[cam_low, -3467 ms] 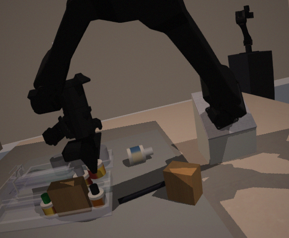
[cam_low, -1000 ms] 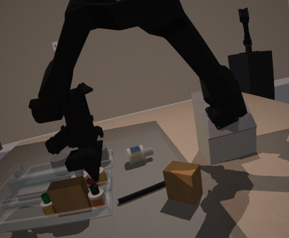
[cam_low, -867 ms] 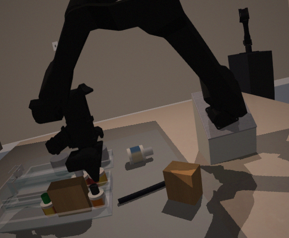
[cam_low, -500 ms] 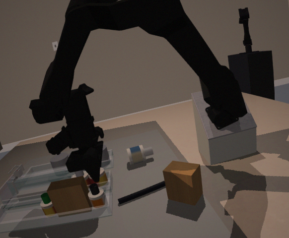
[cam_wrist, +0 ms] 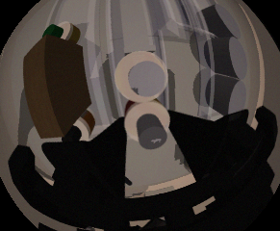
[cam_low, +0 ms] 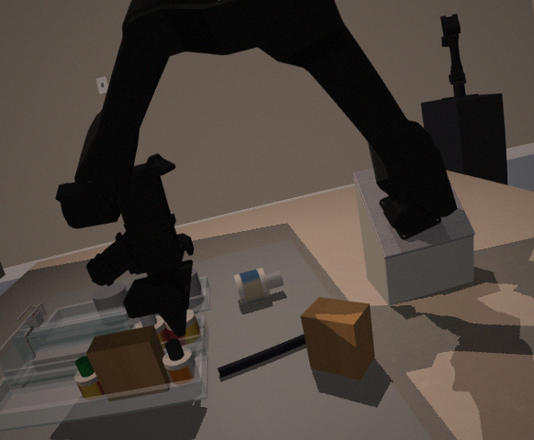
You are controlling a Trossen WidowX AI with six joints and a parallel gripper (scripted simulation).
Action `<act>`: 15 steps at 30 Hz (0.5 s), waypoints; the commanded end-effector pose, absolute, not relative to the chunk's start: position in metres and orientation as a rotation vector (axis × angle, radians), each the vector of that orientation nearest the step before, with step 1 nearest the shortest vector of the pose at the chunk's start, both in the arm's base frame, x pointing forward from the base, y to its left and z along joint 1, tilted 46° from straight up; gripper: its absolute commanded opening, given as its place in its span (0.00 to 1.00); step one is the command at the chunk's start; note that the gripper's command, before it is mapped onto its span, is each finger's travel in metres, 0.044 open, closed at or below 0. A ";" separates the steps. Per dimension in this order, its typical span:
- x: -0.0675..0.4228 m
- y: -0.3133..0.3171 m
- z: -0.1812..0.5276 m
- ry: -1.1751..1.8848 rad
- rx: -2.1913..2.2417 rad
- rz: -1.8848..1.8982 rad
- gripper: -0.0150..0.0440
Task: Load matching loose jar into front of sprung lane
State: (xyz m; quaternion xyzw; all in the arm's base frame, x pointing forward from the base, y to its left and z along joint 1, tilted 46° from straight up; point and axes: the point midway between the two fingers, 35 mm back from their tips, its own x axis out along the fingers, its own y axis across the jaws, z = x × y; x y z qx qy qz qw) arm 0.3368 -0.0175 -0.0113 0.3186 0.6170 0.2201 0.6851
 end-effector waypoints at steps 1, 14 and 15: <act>0.338 -0.017 -0.011 1.371 0.715 0.499 0.25; 0.336 -0.016 -0.011 1.372 0.715 0.499 0.25; 0.336 -0.016 -0.011 1.372 0.715 0.499 0.25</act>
